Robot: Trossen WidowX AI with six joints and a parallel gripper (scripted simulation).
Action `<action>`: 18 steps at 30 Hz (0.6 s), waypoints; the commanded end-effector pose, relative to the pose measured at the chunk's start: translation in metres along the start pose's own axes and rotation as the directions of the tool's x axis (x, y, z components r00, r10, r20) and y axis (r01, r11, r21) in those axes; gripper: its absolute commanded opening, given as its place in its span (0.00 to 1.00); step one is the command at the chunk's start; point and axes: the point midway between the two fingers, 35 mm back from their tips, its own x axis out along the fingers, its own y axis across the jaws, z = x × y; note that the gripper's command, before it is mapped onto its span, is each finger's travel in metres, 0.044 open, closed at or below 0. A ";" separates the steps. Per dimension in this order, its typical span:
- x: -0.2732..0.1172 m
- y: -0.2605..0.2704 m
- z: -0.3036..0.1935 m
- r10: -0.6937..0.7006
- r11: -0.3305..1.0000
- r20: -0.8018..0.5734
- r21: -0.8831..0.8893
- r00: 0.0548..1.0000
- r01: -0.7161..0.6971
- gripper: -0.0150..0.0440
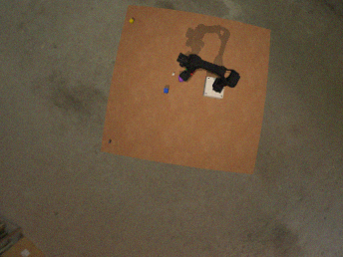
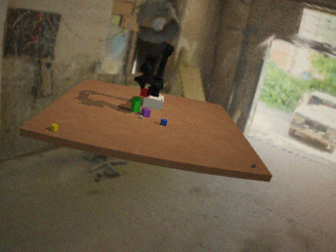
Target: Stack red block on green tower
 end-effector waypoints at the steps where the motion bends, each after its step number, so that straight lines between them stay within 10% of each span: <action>1: -0.002 -0.010 0.010 0.006 1.000 0.011 -0.003 1.000 -0.006 0.25; 18: 0.000 -0.039 0.025 0.007 1.000 0.012 -0.008 1.000 -0.007 0.25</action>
